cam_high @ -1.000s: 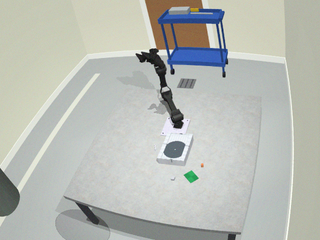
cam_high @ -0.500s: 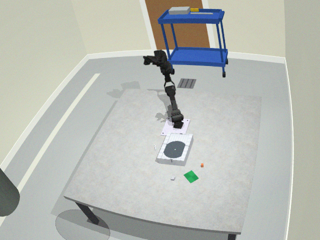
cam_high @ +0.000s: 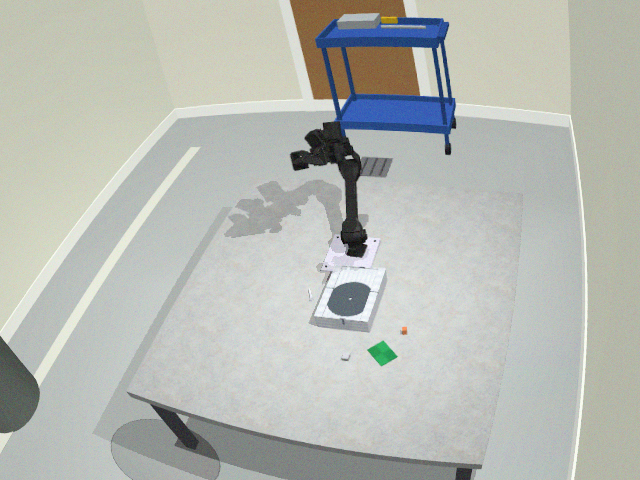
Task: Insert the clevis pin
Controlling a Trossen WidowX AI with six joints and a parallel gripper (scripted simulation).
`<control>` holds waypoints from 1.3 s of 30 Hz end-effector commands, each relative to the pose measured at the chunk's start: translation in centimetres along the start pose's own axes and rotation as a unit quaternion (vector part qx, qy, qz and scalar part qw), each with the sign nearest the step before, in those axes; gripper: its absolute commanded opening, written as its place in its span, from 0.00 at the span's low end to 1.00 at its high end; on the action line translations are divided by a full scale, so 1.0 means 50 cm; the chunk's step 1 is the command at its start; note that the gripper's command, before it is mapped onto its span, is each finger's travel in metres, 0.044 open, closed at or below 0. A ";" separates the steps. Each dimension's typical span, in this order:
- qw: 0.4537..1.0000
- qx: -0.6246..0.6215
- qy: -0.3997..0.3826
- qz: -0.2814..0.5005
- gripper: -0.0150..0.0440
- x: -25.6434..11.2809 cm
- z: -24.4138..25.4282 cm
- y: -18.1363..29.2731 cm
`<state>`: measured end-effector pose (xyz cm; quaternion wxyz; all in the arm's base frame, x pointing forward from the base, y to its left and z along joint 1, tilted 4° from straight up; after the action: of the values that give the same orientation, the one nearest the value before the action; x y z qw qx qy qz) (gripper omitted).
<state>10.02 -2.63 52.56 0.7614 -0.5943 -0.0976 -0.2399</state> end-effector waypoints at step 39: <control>0.319 0.467 0.778 0.272 0.53 -0.057 -0.320 0.741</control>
<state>24.61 -10.21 17.29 0.7362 0.2495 0.5793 -0.2453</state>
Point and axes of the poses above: the point midway between the two fingers, 35 mm back from their tips, its own x axis out along the fingers, its own z axis across the jaws, y = z × x, the point moved 4 cm from there along -x, back along the fingers, and after that the axes turned 6 degrees about -x, right-handed, at the moved point
